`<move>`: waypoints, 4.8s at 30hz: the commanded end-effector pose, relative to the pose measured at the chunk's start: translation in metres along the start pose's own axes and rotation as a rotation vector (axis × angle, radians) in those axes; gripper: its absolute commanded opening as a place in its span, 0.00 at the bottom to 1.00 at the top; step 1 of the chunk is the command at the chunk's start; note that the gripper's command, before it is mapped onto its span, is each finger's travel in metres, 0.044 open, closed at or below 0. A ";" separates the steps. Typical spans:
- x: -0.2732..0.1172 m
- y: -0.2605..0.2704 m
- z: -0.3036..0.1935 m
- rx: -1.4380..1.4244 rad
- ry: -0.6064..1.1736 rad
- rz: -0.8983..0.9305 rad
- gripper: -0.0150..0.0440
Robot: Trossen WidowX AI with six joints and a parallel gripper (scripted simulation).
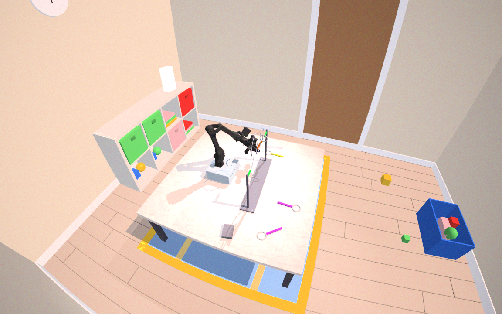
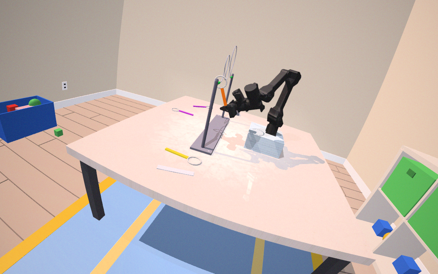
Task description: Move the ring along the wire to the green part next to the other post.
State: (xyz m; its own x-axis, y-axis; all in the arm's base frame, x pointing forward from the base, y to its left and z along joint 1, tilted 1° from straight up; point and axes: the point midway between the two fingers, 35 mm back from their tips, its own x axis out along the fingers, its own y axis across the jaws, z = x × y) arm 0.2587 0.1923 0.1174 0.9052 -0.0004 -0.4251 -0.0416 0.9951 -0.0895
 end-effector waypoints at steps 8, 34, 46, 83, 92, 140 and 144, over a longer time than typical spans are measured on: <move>-0.002 0.017 0.001 0.037 0.007 0.020 0.00; -0.006 0.043 0.002 0.045 0.006 0.023 0.00; -0.005 0.051 -0.001 0.046 0.005 0.023 0.00; 0.002 0.054 -0.017 0.041 0.007 0.027 0.22; -0.004 0.054 -0.018 0.043 0.010 0.027 0.53; -0.095 0.050 -0.017 0.040 0.010 0.029 1.00; -0.095 0.050 -0.017 0.040 0.010 0.029 1.00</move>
State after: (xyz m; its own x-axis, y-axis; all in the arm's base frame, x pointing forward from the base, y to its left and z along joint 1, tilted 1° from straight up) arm 0.1634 0.2405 0.1364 0.8970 0.0296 -0.4409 -0.0547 0.9975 -0.0444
